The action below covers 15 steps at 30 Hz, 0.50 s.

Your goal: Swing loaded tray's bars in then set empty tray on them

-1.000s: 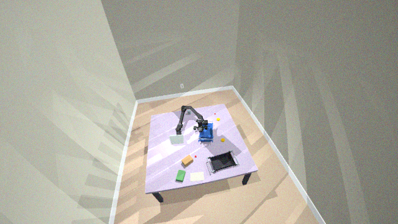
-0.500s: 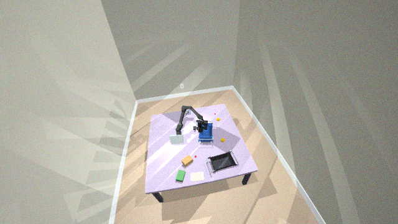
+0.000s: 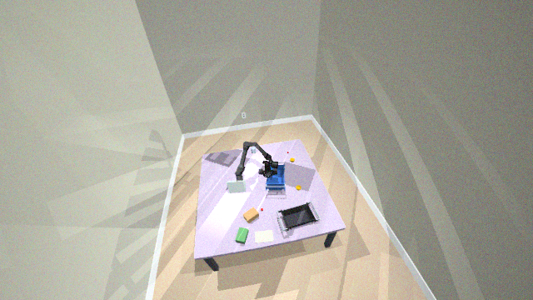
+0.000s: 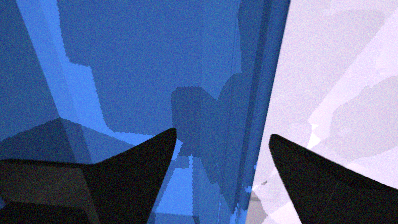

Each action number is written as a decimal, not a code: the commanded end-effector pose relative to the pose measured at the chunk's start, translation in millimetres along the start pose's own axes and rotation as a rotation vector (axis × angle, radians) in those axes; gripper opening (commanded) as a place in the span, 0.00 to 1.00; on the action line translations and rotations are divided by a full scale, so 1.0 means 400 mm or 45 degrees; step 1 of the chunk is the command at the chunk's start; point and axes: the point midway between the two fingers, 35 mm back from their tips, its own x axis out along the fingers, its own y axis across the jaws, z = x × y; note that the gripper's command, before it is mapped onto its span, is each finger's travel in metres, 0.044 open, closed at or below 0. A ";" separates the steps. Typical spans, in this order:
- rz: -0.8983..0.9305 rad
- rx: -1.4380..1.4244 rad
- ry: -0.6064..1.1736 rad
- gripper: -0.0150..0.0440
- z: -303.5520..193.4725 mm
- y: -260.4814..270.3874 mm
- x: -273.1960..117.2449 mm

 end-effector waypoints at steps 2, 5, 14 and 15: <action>-0.002 0.004 0.000 0.95 0.000 -0.002 0.001; 0.000 0.000 0.000 1.00 0.000 0.000 0.000; 0.001 0.001 -0.003 1.00 0.002 0.005 -0.024; 0.001 0.001 -0.005 1.00 0.002 0.007 -0.036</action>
